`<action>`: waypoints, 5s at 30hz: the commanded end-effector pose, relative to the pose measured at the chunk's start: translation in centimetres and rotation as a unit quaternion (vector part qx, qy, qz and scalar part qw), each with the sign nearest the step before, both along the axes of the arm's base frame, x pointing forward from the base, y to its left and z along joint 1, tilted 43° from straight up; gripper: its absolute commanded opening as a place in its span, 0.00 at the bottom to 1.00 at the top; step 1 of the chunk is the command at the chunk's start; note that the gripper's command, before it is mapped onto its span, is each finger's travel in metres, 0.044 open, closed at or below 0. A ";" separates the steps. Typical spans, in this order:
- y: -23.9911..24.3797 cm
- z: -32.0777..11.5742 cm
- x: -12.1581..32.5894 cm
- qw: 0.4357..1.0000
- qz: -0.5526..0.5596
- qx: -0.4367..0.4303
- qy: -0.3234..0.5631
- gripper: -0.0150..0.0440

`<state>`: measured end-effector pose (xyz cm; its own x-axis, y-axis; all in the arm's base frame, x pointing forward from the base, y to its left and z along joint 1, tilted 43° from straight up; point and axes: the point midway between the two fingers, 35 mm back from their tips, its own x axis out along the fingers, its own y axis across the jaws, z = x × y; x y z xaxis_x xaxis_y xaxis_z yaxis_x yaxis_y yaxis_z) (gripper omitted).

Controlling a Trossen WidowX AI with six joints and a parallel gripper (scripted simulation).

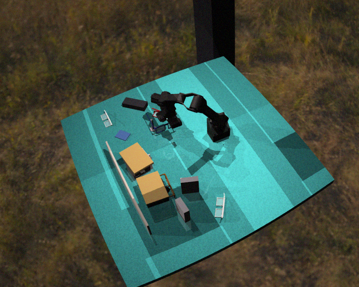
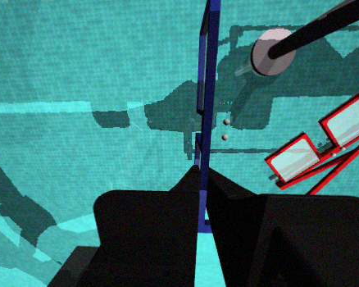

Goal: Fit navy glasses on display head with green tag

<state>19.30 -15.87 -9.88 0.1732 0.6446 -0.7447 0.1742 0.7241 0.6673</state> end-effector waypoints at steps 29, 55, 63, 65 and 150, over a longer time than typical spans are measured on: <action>-3.0 5.6 0.8 0.981 0.142 -0.038 -0.128 0.25; -0.3 9.1 3.2 0.767 0.477 -0.113 -0.415 0.25; 0.7 10.1 3.9 0.659 0.559 -0.131 -0.486 0.25; 0.7 10.2 3.9 0.646 0.567 -0.133 -0.494 0.25; 4.6 6.3 5.3 0.637 0.569 -0.129 -0.504 0.25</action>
<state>24.55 -11.47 -3.50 0.1777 0.6556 -0.7339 -0.9839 0.1034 -0.1458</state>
